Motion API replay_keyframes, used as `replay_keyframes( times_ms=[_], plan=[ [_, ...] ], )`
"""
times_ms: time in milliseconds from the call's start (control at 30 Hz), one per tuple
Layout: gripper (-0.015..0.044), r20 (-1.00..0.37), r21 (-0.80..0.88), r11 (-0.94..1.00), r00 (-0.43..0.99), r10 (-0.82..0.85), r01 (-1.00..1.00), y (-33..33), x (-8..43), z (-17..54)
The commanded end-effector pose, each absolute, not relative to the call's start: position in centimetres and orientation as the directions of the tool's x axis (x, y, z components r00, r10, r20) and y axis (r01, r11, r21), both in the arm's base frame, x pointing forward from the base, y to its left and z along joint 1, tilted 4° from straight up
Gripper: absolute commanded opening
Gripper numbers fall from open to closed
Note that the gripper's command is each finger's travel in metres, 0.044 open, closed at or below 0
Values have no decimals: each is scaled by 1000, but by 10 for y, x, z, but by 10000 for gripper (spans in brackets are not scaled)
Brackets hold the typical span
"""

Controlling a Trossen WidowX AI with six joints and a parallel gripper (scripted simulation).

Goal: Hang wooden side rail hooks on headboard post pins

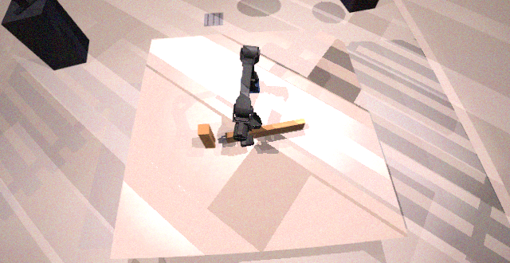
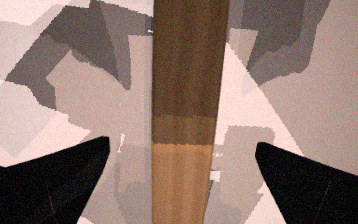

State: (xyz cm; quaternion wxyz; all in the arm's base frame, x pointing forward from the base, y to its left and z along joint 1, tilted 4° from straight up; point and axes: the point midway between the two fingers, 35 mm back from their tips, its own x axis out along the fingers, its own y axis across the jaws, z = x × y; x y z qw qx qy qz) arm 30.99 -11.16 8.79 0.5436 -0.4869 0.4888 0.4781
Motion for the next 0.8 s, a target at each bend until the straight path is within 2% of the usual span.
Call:
replay_keyframes(
  times_ms=[0, 433, 767],
  plan=[
    [440, -997, -59, 73, 63, 48, -996, -110, 309, 81],
    [440, -997, -59, 73, 63, 48, -996, -109, 309, 63],
    [177, -997, -59, 73, 63, 48, -996, -109, 309, 63]
  ],
)
